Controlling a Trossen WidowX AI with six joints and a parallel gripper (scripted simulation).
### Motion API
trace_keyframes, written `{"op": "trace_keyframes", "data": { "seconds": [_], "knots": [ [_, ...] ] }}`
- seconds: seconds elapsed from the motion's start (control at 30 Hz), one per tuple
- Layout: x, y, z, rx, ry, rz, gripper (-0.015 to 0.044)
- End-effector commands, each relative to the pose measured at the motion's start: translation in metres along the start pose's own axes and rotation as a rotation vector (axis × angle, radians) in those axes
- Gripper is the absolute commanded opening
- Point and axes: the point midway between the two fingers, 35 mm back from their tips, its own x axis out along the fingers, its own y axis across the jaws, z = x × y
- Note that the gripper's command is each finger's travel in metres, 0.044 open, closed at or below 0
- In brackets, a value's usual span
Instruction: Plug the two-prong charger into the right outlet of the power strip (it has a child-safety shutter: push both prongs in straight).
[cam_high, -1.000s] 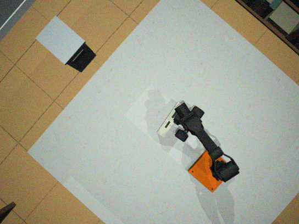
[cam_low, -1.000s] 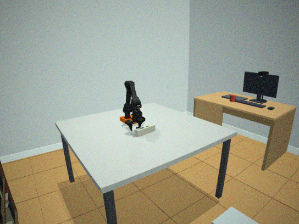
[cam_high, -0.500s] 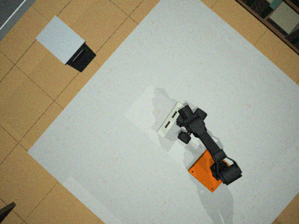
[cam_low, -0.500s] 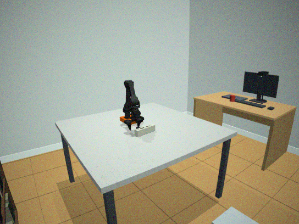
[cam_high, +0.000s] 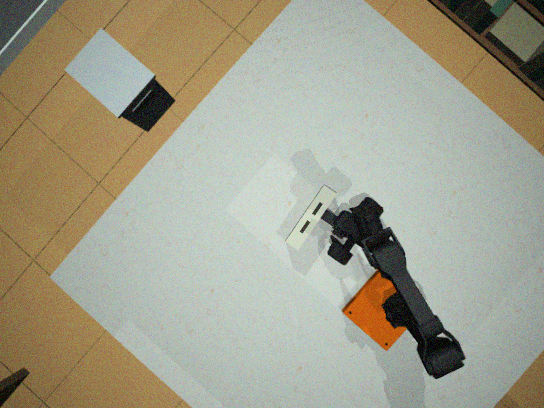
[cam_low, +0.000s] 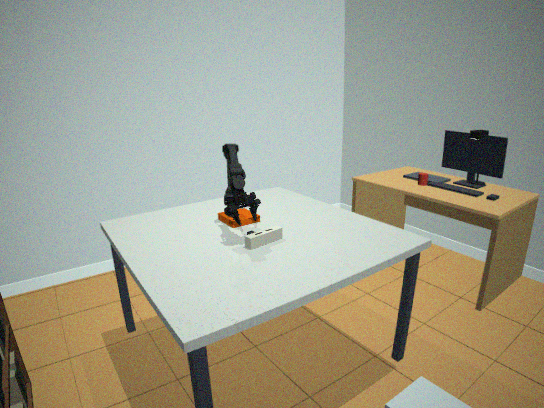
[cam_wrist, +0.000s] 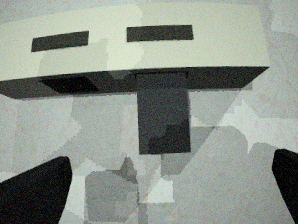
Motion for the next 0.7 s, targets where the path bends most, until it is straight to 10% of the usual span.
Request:
{"op": "trace_keyframes", "data": {
  "seconds": [0.0,0.67],
  "knots": [
    [-0.0097,0.0025,0.0040,-0.015,-0.086,0.002,0.0440],
    [-0.0097,0.0025,0.0040,-0.015,-0.086,0.002,0.0440]
  ]
}}
